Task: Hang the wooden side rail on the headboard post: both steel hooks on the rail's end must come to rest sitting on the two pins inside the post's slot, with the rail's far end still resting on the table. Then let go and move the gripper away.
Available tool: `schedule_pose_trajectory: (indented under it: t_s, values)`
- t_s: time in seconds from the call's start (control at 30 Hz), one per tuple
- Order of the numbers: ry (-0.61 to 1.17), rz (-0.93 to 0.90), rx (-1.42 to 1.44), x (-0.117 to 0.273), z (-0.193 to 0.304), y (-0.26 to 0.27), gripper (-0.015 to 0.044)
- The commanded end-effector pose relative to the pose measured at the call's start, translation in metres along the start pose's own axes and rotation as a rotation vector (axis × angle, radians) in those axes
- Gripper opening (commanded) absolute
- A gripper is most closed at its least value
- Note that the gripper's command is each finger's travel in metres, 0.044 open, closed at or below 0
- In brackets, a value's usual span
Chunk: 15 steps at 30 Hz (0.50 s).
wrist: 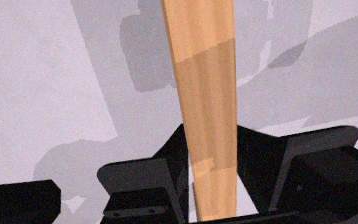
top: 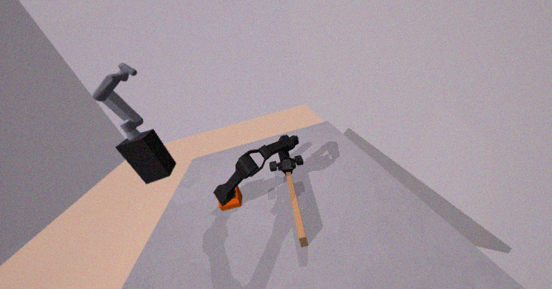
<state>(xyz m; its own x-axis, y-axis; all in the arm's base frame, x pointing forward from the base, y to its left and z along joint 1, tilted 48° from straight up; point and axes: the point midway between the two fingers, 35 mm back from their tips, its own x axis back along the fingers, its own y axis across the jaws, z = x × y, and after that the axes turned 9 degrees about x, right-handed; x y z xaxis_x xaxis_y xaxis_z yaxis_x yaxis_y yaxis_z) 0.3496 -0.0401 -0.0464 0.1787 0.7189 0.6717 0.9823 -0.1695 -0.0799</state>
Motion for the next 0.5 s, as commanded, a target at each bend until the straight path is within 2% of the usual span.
schedule_pose_trajectory:
  t_s: [0.0, 0.47]
  values:
    - [0.006, -0.008, -0.006, 0.0032, 0.0038, 0.0008, 0.0]
    - [0.006, -0.008, -0.006, 0.0041, 0.0051, 0.0007, 0.0]
